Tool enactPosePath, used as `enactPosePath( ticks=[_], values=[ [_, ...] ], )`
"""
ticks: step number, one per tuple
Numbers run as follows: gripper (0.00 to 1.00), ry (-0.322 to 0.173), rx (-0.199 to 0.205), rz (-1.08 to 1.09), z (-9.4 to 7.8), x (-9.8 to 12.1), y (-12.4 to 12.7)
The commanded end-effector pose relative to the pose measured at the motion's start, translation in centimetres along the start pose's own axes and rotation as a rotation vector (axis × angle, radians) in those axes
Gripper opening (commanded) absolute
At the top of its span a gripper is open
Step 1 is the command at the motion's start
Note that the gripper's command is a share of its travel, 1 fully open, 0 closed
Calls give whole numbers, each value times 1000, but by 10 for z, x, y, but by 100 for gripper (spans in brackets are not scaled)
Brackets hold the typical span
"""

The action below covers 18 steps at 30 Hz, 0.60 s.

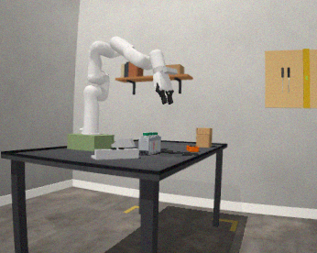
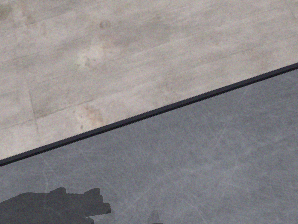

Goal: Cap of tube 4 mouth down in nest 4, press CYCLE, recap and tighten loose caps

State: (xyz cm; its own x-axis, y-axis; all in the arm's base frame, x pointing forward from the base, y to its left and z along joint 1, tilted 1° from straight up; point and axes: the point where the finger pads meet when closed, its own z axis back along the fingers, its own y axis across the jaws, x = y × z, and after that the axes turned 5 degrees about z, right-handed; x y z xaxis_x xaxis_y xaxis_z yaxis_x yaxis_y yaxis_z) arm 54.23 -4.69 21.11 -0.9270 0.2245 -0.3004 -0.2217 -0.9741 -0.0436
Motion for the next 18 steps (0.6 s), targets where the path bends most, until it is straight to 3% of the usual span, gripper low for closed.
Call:
enactPosePath(
  ticks=[1,4,6,11,15,18],
  values=[
    [46,-44,1,49,14,16,-5],
    [46,-44,1,49,16,20,-5],
    [46,-91,3,97,21,28,-7],
    [46,-96,3,103,29,40,-9],
    [46,-143,3,150,34,49,-10],
    [46,-148,3,156,42,61,-12]
  ],
)
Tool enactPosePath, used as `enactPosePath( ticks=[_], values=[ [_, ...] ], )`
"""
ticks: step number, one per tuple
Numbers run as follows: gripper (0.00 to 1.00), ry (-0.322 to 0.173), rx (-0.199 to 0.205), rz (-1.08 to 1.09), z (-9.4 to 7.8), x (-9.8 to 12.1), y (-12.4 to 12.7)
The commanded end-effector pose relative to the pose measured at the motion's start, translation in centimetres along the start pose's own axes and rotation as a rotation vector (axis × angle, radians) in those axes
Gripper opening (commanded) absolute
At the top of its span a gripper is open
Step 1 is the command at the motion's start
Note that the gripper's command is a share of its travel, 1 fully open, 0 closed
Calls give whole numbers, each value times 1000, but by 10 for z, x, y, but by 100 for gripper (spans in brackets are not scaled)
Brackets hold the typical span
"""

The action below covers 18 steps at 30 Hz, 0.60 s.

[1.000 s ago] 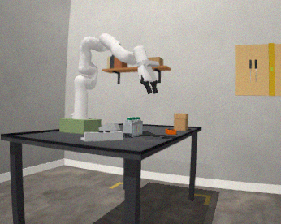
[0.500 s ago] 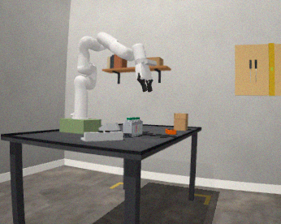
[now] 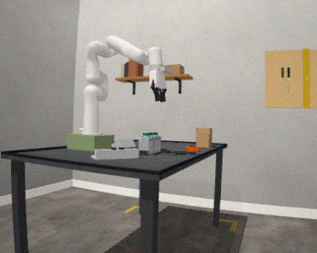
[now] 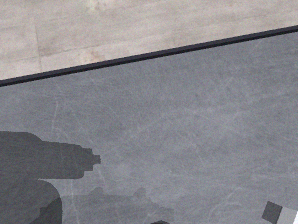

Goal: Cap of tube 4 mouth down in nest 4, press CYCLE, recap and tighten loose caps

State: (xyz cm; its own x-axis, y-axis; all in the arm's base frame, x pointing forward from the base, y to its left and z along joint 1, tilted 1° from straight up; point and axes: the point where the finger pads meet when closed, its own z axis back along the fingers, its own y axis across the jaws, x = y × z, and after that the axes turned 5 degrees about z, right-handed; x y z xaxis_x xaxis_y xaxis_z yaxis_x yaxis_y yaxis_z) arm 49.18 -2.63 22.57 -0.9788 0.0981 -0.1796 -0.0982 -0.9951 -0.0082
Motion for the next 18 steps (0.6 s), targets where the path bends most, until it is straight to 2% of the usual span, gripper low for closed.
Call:
enactPosePath(
  ticks=[1,2,4,7,9,11,18],
  values=[
    [46,-20,-1,26,10,16,-5],
    [46,-20,-1,26,10,16,-5],
    [46,-67,-2,73,14,24,-7],
    [46,-72,-2,79,20,38,-10],
    [46,-72,-2,79,21,39,-10],
    [46,-119,-4,127,25,48,-11],
    [46,-124,-5,133,31,62,-14]
  ],
)
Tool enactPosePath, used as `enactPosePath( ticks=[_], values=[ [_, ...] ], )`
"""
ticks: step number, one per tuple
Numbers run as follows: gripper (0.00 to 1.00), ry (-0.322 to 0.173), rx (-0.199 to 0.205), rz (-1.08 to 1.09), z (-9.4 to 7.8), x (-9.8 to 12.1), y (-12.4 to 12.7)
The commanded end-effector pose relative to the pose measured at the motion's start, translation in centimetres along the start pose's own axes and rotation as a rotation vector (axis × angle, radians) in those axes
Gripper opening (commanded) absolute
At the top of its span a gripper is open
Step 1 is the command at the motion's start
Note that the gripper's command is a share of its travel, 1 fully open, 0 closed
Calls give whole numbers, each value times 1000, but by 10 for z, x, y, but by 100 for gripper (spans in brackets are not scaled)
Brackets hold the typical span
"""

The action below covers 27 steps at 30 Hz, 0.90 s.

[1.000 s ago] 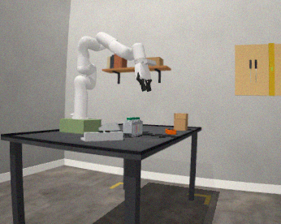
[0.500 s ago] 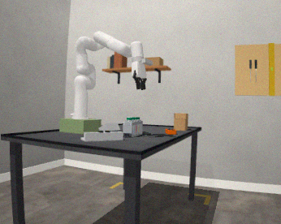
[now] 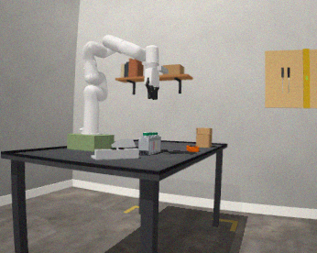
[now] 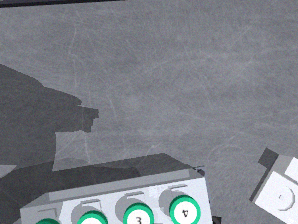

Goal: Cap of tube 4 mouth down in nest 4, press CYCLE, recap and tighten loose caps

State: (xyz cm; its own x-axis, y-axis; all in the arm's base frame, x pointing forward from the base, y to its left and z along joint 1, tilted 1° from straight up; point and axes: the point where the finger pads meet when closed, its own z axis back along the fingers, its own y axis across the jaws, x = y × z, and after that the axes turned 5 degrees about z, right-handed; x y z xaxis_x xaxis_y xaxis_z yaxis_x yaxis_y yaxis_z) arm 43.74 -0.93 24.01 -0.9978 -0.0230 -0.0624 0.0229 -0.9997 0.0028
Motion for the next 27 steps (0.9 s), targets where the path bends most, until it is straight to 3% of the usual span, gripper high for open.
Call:
enactPosePath(
  ticks=[1,5,10,12,15,27],
  values=[
    [46,-6,-1,27,-1,13,0],
    [46,-7,-3,92,-28,24,15],
    [46,-8,-4,149,-51,33,28],
    [46,-8,-4,149,-51,33,28],
    [46,-9,-5,198,-72,41,39],
    [46,-11,-8,332,-128,62,70]
  ],
)
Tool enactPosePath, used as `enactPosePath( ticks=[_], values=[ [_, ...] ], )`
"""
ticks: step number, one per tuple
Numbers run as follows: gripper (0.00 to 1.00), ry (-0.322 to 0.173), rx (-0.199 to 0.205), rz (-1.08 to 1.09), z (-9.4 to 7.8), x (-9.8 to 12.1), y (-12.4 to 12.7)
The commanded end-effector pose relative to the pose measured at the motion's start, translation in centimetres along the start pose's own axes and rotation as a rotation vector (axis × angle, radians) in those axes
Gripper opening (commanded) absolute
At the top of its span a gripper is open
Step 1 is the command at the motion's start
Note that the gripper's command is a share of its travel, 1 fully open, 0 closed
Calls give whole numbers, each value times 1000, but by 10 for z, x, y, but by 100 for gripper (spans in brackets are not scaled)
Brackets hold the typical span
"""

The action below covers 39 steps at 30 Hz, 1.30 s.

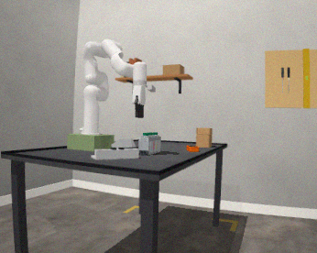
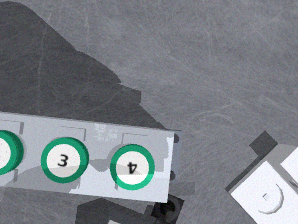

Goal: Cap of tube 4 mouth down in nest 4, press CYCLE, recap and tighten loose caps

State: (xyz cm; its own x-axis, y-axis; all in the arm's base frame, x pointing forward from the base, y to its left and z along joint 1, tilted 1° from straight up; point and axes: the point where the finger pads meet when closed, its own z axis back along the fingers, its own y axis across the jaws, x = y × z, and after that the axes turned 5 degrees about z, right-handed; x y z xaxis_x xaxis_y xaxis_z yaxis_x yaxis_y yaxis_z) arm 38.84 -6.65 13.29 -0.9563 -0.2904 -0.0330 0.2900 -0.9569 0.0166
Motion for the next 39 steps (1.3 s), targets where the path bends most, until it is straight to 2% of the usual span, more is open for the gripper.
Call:
enactPosePath(
  ticks=[1,2,6,39],
  values=[
    [46,17,-6,60,-24,8,12],
    [46,17,-6,60,-24,8,12],
    [46,16,-7,126,-48,20,23],
    [46,10,-14,609,-49,21,23]
  ],
)
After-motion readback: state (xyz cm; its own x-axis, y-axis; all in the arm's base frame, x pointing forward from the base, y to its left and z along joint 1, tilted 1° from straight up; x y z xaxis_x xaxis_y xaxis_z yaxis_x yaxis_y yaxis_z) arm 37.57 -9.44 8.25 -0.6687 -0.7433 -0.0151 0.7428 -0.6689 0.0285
